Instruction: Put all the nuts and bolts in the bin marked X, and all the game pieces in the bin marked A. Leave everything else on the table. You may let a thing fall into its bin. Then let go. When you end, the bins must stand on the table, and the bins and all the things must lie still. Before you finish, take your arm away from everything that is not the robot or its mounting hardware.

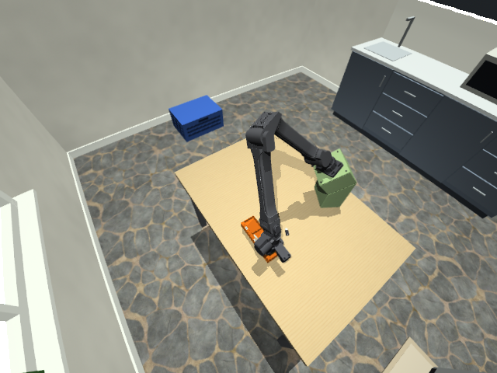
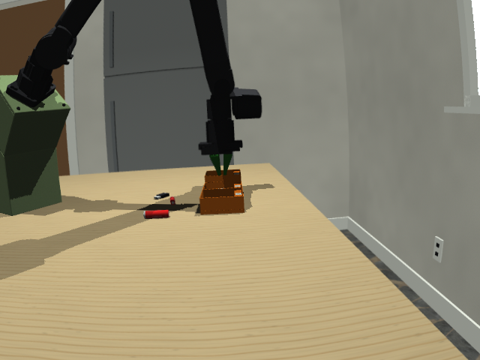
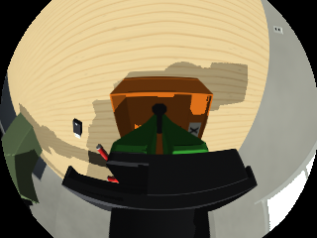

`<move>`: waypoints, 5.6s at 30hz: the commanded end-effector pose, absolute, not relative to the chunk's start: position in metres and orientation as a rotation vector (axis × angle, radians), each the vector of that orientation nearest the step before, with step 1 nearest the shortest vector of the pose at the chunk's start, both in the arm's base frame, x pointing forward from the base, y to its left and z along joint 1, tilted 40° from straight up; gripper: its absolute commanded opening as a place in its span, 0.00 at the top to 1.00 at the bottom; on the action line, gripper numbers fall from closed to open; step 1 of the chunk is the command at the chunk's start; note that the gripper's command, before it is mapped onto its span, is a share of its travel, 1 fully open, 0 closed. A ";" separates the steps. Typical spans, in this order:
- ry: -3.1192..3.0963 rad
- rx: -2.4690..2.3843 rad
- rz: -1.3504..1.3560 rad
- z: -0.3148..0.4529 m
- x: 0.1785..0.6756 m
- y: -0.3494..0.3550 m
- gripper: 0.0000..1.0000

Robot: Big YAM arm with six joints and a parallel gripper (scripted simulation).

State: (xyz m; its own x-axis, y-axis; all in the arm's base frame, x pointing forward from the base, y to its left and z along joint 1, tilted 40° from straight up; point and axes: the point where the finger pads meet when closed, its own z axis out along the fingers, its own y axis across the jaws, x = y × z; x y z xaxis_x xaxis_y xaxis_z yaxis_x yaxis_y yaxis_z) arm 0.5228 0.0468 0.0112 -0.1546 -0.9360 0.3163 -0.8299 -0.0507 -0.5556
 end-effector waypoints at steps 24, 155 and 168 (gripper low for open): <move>2.030 -1.922 -0.988 0.011 0.518 0.051 0.71; 2.024 -1.886 -0.986 0.178 0.426 0.122 0.00; 2.031 -1.895 -0.987 0.177 0.428 0.120 0.00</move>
State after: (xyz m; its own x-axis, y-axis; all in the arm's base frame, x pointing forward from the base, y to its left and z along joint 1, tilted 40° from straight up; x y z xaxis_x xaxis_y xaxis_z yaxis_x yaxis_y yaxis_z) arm 0.4122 0.1127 0.1515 -0.1492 -0.9345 0.3233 -0.8370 -0.0547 -0.5444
